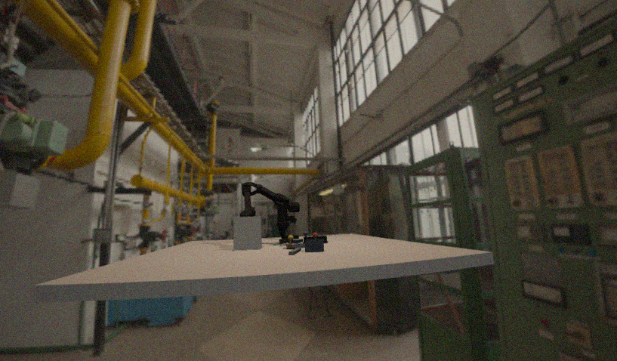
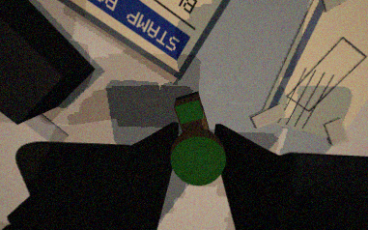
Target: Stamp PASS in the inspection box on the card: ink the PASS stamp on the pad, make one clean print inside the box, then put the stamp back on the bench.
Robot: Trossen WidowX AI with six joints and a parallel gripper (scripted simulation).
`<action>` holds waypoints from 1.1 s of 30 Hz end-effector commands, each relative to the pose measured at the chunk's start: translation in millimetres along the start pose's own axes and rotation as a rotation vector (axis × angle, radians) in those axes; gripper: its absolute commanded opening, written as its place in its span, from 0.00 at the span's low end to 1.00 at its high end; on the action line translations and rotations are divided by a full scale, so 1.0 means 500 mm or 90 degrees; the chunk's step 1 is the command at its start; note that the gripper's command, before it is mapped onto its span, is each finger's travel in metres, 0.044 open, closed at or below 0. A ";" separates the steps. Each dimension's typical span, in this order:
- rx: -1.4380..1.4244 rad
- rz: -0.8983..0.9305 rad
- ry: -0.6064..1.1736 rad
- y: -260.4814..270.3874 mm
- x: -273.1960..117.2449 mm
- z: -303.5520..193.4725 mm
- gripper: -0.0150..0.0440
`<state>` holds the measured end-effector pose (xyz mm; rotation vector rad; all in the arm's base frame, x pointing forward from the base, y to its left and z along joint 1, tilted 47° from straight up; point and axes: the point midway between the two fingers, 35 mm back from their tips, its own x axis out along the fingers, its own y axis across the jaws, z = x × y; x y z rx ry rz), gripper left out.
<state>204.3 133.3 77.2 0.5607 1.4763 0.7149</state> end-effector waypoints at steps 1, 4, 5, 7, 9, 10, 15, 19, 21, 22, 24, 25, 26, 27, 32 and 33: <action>-0.003 -0.003 -0.003 -0.001 -0.007 0.002 0.25; -0.003 -0.003 -0.003 -0.001 -0.009 0.003 0.25; -0.003 -0.003 -0.003 -0.001 -0.010 0.003 0.25; -0.003 -0.004 -0.003 -0.001 -0.012 0.003 0.25; -0.003 -0.004 -0.003 -0.001 -0.014 0.003 0.25; -0.003 -0.004 -0.003 -0.001 -0.015 0.004 0.25; -0.003 -0.005 -0.004 -0.002 -0.020 0.004 0.25; -0.003 -0.006 -0.004 -0.002 -0.023 0.004 0.25; -0.003 -0.006 -0.004 -0.002 -0.025 0.005 0.25; -0.003 -0.006 -0.004 -0.002 -0.026 0.005 0.25; -0.003 -0.006 -0.004 -0.002 -0.028 0.005 0.25; -0.003 -0.007 -0.004 -0.002 -0.029 0.005 0.25; -0.003 -0.007 -0.004 -0.002 -0.030 0.005 0.25; -0.003 -0.007 -0.004 -0.002 -0.031 0.005 0.25; -0.003 -0.008 -0.004 -0.002 -0.036 0.005 0.25; -0.003 -0.008 -0.004 -0.002 -0.037 0.005 0.25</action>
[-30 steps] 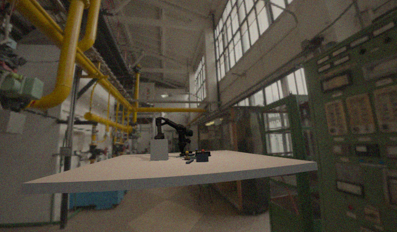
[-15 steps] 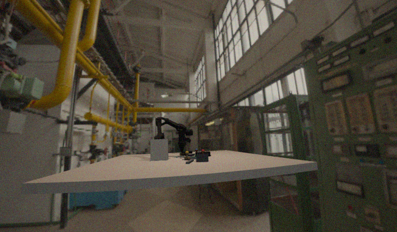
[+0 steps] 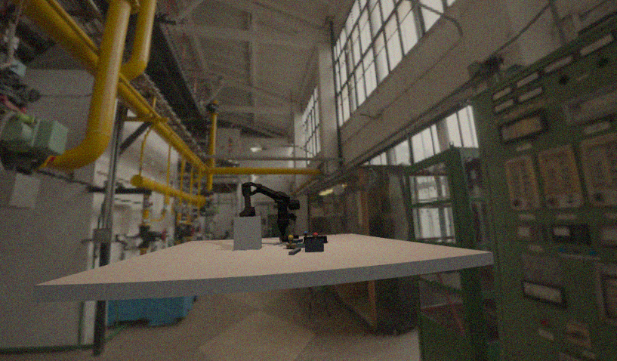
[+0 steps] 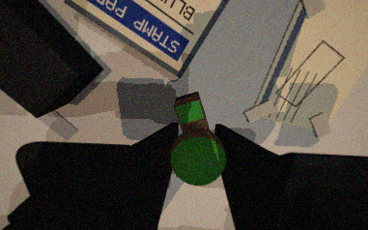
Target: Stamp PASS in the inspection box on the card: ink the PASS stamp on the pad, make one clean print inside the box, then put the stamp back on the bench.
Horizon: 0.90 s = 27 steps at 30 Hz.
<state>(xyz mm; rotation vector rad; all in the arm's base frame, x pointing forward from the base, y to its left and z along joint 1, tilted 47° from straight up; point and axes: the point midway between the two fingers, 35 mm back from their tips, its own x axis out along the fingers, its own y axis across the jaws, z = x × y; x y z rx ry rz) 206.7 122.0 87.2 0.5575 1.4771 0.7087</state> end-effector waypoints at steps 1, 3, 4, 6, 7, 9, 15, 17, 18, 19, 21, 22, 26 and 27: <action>-0.004 -0.004 -0.004 -0.001 -0.007 0.002 0.25; -0.004 -0.004 -0.004 -0.001 -0.009 0.002 0.25; -0.004 -0.004 -0.004 -0.001 -0.010 0.002 0.25; -0.004 -0.005 -0.004 -0.001 -0.012 0.002 0.25; -0.004 -0.005 -0.004 -0.001 -0.013 0.002 0.25; -0.003 -0.005 -0.004 -0.001 -0.015 0.003 0.25; -0.003 -0.006 -0.004 -0.001 -0.021 0.003 0.25; -0.003 -0.006 -0.004 -0.001 -0.023 0.003 0.25; -0.003 -0.006 -0.004 -0.001 -0.024 0.003 0.25; -0.003 -0.006 -0.004 -0.001 -0.025 0.003 0.25; -0.003 -0.007 -0.004 -0.001 -0.026 0.003 0.25; -0.003 -0.007 -0.004 -0.001 -0.027 0.003 0.25; -0.003 -0.007 -0.004 -0.001 -0.031 0.003 0.25; -0.003 -0.007 -0.004 -0.001 -0.032 0.003 0.25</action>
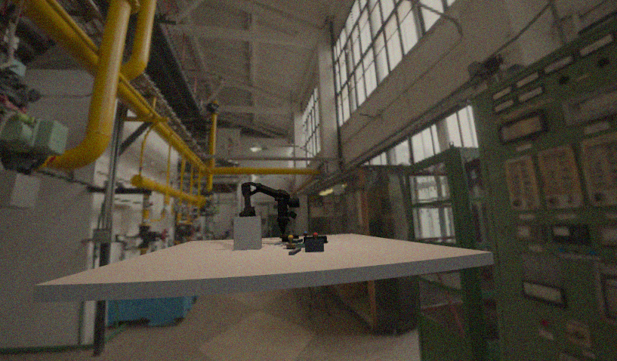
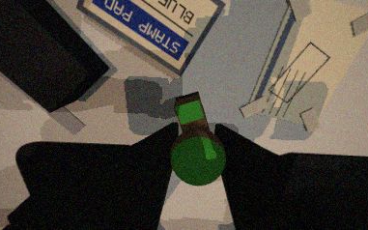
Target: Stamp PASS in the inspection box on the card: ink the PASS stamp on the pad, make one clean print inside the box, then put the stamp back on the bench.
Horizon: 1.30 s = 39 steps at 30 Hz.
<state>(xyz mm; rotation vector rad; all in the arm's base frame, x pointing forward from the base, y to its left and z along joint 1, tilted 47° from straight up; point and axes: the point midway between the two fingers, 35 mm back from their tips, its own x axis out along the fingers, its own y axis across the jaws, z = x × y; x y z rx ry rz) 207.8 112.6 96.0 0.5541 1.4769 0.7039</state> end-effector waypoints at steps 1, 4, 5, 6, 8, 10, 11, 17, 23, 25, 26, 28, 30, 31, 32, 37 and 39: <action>-0.004 -0.004 -0.003 -0.001 -0.007 0.002 0.25; -0.004 -0.004 -0.003 -0.001 -0.010 0.002 0.25; -0.003 -0.004 -0.003 -0.001 -0.011 0.002 0.25; -0.003 -0.004 -0.003 -0.001 -0.012 0.002 0.25; -0.003 -0.005 -0.003 -0.001 -0.014 0.002 0.25; -0.003 -0.005 -0.003 -0.001 -0.016 0.002 0.25; -0.003 -0.005 -0.003 -0.001 -0.017 0.001 0.25; -0.003 -0.005 -0.003 -0.001 -0.023 0.001 0.25; -0.003 -0.006 -0.004 -0.001 -0.029 0.001 0.25; -0.003 -0.006 -0.004 -0.001 -0.031 0.001 0.25; -0.003 -0.006 -0.004 -0.001 -0.032 0.001 0.25; -0.003 -0.006 -0.004 0.000 -0.034 0.001 0.25; -0.003 -0.006 -0.004 0.000 -0.036 0.001 0.25; -0.003 -0.006 -0.004 0.000 -0.037 0.001 0.25; -0.003 -0.006 -0.004 0.000 -0.038 0.000 0.25; -0.003 -0.007 -0.004 0.000 -0.042 0.000 0.25; -0.003 -0.007 -0.004 0.000 -0.044 0.000 0.25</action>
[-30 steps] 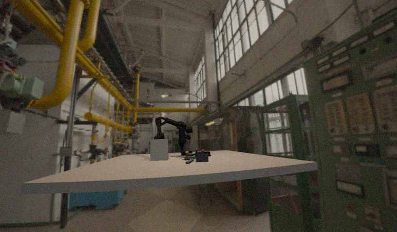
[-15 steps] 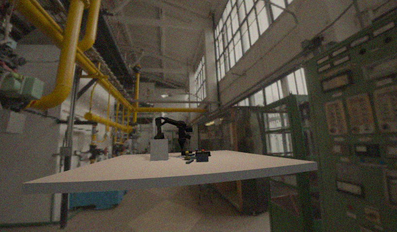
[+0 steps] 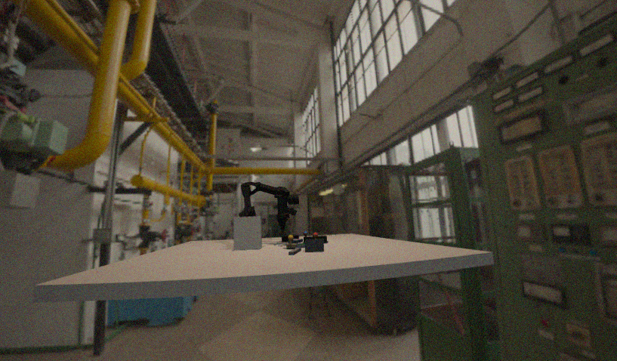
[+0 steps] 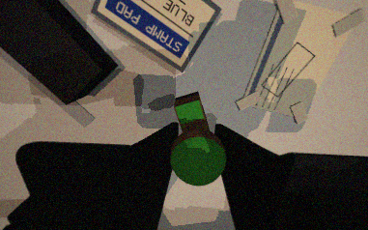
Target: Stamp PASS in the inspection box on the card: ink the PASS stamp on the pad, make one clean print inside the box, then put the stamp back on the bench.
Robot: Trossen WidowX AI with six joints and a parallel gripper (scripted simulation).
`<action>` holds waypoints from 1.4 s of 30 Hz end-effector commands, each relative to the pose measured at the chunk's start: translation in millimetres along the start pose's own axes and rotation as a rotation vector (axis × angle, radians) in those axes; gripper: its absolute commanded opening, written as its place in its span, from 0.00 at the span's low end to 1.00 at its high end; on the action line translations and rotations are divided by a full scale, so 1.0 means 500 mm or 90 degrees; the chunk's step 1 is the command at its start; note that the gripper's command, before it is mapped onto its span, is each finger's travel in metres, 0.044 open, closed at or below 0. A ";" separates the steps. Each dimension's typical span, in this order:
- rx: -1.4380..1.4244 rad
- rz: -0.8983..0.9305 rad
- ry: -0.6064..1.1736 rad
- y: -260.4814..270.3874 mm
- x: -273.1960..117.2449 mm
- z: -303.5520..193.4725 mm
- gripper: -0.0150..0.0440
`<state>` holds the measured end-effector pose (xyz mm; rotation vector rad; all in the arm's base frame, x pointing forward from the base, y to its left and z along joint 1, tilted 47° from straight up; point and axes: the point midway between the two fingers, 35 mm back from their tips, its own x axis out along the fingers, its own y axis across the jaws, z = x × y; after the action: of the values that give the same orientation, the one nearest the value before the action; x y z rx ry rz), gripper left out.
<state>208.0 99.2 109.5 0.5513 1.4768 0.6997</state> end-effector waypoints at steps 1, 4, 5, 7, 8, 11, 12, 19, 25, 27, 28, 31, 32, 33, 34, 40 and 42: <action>-0.004 -0.004 -0.003 -0.001 -0.008 0.001 0.25; -0.003 -0.004 -0.003 -0.001 -0.010 0.001 0.25; -0.003 -0.004 -0.003 -0.001 -0.011 0.000 0.25; -0.003 -0.004 -0.003 -0.001 -0.013 0.000 0.25; -0.003 -0.004 -0.003 0.000 -0.014 0.000 0.25; -0.003 -0.004 -0.003 0.000 -0.017 0.000 0.25; -0.003 -0.004 -0.003 0.000 -0.018 0.000 0.25; -0.003 -0.004 -0.003 0.000 -0.025 -0.001 0.25; -0.003 -0.004 -0.003 0.001 -0.031 -0.002 0.25; -0.003 -0.004 -0.003 0.001 -0.033 -0.002 0.25; -0.003 -0.004 -0.003 0.001 -0.034 -0.002 0.25; -0.003 -0.006 -0.003 -0.007 -0.035 0.007 0.25; -0.003 -0.007 -0.004 -0.013 -0.036 0.013 0.25; -0.003 -0.008 -0.004 -0.019 -0.038 0.019 0.25; -0.003 -0.008 -0.004 -0.025 -0.039 0.026 0.25; -0.003 -0.013 -0.005 -0.064 -0.044 0.060 0.25; -0.003 -0.014 -0.006 -0.078 -0.046 0.071 0.25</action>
<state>235.0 69.5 108.4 0.5382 1.4676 0.6887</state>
